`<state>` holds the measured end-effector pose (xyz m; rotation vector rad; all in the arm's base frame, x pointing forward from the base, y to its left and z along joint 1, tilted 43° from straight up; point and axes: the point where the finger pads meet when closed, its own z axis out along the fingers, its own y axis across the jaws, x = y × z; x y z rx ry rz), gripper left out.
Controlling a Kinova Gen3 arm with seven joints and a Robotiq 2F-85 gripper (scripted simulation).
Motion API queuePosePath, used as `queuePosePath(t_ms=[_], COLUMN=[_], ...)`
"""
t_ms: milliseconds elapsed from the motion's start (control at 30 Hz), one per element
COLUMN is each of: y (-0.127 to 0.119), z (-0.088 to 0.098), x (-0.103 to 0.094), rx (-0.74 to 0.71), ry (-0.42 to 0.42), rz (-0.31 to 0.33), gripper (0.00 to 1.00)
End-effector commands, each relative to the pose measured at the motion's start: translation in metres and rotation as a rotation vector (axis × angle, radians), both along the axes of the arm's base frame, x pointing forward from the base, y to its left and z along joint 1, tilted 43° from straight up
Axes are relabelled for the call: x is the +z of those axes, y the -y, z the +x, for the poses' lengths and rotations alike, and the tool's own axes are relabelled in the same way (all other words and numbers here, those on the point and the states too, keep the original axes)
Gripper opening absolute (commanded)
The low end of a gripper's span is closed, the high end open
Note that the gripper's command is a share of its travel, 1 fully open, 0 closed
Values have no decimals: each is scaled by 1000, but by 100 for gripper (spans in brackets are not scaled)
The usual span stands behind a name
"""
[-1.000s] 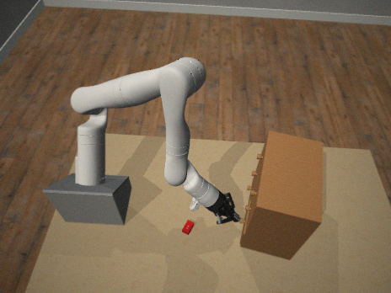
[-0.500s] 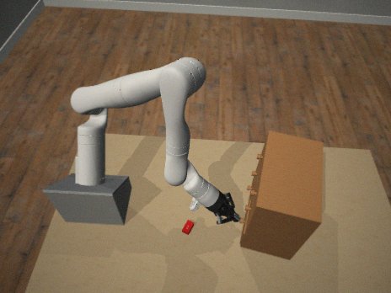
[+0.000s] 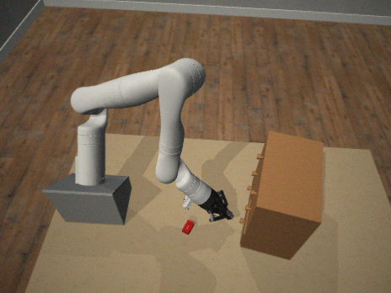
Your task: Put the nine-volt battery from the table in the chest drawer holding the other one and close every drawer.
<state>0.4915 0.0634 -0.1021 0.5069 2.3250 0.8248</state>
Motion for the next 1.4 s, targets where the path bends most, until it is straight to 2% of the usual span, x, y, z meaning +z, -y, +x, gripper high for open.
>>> queuePosePath(t_ms=[0, 367, 633, 733, 1367], y=[-2, 1, 35, 43, 44], z=[-16, -26, -59, -66, -68], x=[0, 6, 50, 60, 62], rx=[0, 0, 0, 0, -4], ry=[-12, -12, -12, -12, -15], rz=[6, 6, 6, 6, 7], gripper=[0, 0, 0, 0, 0])
